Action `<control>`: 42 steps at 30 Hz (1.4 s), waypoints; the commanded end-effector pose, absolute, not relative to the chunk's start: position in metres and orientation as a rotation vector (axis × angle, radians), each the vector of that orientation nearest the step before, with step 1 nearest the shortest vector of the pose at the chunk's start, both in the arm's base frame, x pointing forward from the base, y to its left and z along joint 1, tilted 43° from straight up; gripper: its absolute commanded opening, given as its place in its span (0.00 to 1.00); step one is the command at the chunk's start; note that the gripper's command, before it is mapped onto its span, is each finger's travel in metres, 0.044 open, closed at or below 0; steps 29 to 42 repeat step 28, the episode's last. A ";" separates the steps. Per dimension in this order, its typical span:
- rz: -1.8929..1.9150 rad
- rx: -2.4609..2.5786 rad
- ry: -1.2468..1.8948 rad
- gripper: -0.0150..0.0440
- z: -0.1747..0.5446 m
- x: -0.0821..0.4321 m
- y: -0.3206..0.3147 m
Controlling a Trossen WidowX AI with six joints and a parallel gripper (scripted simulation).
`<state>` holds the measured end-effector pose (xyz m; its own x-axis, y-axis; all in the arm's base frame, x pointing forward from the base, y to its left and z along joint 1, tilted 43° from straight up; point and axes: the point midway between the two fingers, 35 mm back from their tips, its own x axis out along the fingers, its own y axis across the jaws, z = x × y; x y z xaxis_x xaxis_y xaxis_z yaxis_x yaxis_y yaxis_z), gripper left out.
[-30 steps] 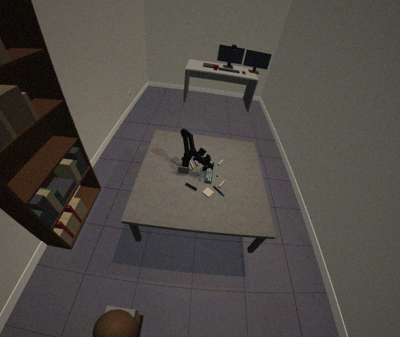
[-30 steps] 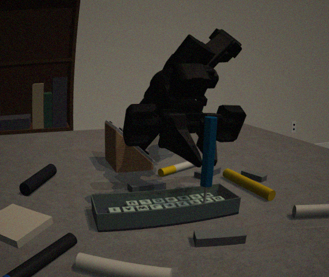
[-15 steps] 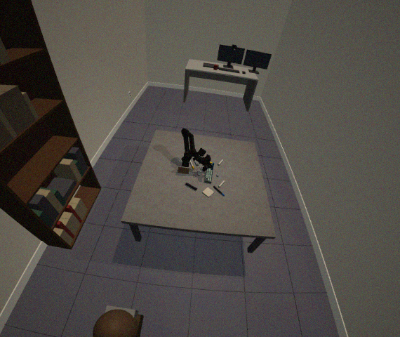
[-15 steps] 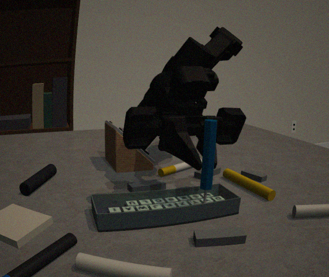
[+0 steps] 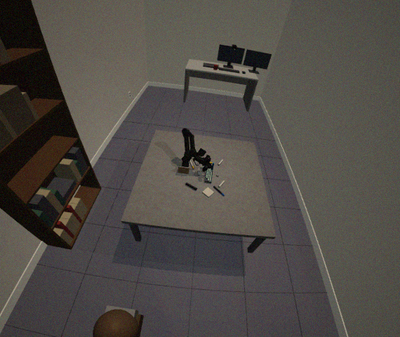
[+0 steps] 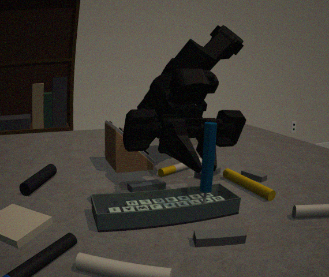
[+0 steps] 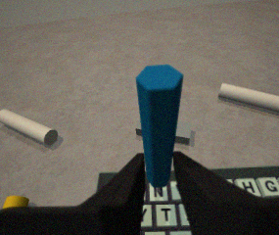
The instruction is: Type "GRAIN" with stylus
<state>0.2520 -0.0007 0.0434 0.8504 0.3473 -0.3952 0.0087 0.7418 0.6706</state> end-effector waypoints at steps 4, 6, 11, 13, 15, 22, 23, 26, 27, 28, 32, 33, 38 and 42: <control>0.189 0.726 0.539 0.39 0.043 0.251 -0.001; 0.189 0.726 0.539 0.39 0.043 0.251 -0.001; 0.189 0.725 0.540 0.39 0.045 0.252 -0.005; 0.189 0.724 0.541 0.39 0.048 0.253 -0.008; 0.188 0.723 0.542 0.39 0.052 0.253 -0.013; 0.189 0.724 0.540 0.39 0.070 0.252 -0.027; 0.189 0.724 0.539 0.39 0.071 0.252 -0.028; 0.189 0.724 0.539 0.39 0.072 0.252 -0.028; 0.182 0.728 0.541 0.40 0.067 0.253 -0.026; 0.182 0.728 0.541 0.39 0.067 0.253 -0.026; 0.182 0.728 0.541 0.39 0.067 0.253 -0.026; 0.182 0.728 0.541 0.39 0.067 0.253 -0.026; 0.182 0.728 0.541 0.39 0.067 0.253 -0.026; 0.182 0.728 0.541 0.39 0.067 0.253 -0.026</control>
